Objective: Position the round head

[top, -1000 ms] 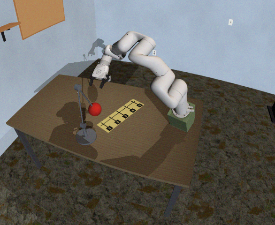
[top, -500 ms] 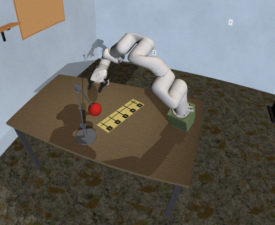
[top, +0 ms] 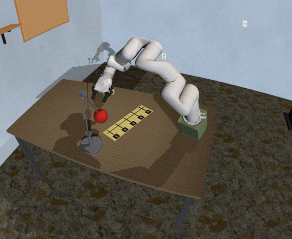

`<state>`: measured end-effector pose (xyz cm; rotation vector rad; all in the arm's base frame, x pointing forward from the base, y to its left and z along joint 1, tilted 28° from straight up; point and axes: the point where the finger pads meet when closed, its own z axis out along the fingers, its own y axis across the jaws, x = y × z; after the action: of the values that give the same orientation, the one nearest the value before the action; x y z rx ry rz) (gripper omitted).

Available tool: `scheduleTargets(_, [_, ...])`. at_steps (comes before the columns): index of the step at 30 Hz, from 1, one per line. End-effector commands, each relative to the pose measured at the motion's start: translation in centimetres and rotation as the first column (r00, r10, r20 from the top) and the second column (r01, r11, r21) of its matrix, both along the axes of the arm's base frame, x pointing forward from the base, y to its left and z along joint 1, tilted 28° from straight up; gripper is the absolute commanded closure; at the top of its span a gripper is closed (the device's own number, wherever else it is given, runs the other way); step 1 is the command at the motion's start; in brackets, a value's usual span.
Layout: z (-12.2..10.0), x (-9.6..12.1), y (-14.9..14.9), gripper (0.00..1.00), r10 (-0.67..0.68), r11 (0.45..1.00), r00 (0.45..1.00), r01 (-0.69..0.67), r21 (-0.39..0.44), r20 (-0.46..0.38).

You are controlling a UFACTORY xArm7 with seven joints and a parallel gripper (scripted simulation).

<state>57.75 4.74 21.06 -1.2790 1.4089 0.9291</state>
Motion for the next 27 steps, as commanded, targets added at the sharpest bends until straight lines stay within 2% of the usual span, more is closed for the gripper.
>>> scheduleTargets(1, [-0.1, 0.3, 1.0, 0.00, -0.003, 1.000, 1.000, 0.003, -0.002, 0.004])
scheduleTargets(20, [-1.1, 1.0, 4.9, 0.00, -0.003, 1.000, 1.000, 0.003, -0.002, 0.004])
scheduleTargets(27, [-1.1, 1.1, 5.2, 0.00, -0.003, 1.000, 1.000, 0.003, -0.002, 0.004])
